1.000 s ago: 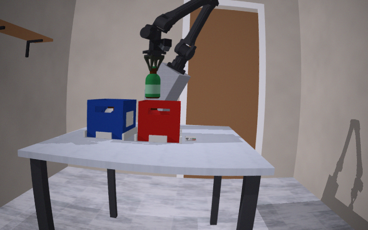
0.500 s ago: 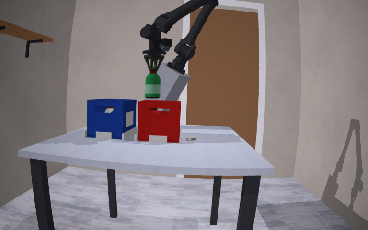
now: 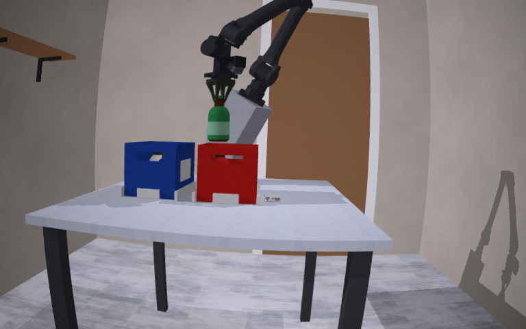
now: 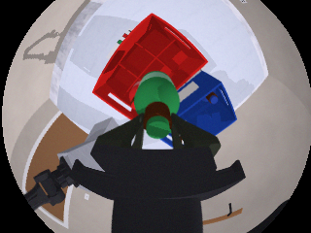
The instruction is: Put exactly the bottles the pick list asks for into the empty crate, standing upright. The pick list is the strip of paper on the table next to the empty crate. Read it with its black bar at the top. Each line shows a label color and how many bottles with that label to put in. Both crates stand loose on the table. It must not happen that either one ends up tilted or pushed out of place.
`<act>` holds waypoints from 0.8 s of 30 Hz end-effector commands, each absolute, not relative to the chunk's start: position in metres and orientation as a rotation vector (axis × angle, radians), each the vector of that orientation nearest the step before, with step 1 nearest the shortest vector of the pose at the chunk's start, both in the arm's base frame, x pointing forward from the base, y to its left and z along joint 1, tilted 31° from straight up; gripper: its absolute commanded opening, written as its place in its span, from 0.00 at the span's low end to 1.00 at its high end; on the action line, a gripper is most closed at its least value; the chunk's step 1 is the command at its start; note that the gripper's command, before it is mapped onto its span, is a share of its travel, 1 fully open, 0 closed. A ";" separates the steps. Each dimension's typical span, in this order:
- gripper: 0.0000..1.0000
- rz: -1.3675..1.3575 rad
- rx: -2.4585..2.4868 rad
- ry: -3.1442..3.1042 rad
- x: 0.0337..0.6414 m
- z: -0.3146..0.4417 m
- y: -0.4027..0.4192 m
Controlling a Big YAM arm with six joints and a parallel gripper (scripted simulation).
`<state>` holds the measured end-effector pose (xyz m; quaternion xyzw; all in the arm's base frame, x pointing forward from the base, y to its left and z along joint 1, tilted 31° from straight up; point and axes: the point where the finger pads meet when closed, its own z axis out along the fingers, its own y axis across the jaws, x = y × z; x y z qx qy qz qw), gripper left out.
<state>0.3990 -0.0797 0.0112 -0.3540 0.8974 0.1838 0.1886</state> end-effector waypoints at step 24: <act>0.00 0.468 -0.986 2.502 0.424 0.001 -0.076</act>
